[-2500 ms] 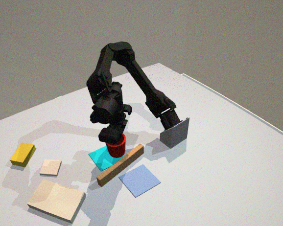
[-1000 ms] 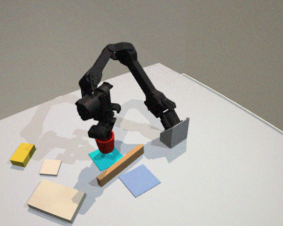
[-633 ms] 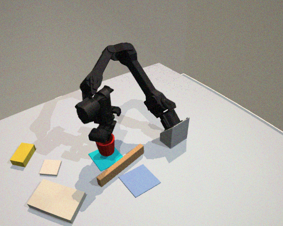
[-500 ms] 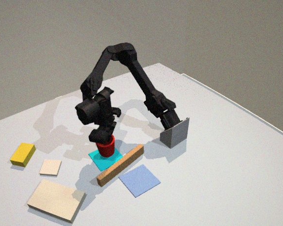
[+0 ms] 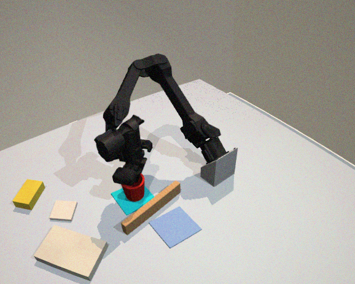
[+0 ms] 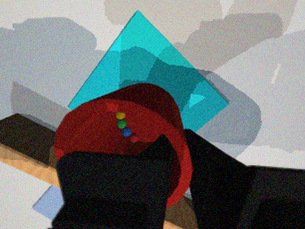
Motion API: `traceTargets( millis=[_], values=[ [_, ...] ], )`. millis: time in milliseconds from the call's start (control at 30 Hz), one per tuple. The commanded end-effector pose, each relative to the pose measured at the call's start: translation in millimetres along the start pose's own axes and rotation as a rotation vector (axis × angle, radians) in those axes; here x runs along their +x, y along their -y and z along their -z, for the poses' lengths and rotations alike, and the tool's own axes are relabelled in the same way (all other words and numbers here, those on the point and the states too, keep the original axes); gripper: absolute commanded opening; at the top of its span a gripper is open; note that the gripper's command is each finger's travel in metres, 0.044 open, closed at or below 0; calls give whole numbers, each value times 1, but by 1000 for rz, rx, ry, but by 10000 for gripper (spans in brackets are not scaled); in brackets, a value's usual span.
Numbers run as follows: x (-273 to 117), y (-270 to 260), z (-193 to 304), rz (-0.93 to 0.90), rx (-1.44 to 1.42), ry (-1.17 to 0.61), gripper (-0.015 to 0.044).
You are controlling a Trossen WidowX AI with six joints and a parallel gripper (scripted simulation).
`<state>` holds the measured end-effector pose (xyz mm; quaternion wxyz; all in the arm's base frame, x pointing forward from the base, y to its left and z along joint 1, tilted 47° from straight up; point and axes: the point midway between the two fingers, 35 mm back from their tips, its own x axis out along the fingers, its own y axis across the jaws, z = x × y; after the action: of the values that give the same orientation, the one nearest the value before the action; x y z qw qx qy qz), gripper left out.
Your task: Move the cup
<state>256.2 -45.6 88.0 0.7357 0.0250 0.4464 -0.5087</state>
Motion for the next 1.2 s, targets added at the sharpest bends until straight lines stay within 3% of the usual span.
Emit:
traceTargets(
  millis=[0,433,600,1167],
  values=[
    [4,1,0,2,-8,4,0],
    [2,0,0,1,0,0,0],
    [2,0,0,1,0,0,128],
    [-10,-1,0,0,-2,-1,128]
  ],
)
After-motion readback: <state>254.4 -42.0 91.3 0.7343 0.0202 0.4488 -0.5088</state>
